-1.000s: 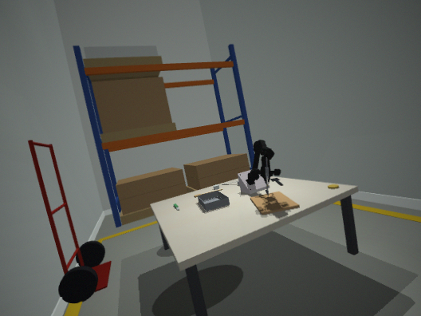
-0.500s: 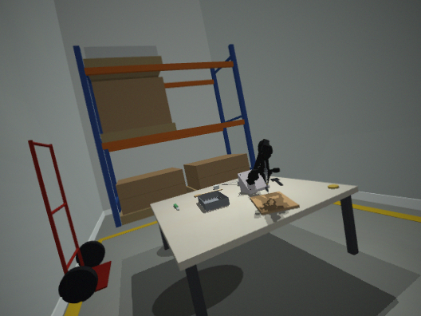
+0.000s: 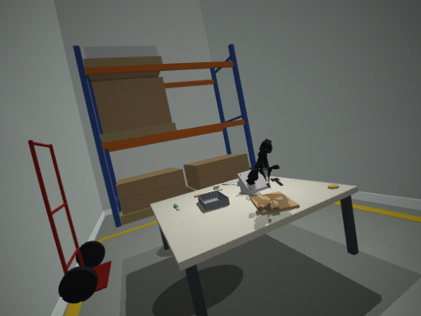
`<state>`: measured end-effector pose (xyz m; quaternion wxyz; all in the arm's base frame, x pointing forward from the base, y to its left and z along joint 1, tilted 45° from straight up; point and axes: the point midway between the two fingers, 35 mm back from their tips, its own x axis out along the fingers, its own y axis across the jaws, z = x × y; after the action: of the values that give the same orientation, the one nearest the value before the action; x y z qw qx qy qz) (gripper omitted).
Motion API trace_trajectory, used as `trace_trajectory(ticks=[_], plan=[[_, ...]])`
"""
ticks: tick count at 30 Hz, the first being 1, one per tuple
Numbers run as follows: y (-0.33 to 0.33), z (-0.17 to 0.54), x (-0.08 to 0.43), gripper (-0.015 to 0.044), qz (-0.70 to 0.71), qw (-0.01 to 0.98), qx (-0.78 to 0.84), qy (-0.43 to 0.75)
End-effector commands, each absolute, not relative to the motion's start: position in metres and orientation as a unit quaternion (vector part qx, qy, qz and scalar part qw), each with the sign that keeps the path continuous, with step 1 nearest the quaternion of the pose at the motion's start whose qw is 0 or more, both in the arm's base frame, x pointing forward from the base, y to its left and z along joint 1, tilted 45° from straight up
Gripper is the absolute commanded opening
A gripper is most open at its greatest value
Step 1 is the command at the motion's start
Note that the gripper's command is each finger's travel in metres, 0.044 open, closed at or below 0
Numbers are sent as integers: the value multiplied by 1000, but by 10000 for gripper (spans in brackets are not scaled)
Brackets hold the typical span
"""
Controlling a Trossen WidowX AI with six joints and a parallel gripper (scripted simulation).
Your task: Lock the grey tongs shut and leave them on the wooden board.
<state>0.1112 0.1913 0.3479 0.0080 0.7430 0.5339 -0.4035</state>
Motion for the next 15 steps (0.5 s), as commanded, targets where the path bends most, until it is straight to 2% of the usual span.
trace_trajectory(ticks=[1,15], plan=[[191,351,111,-150,-402,8,742,536],[202,341,116,-150,-411,11,738,534]])
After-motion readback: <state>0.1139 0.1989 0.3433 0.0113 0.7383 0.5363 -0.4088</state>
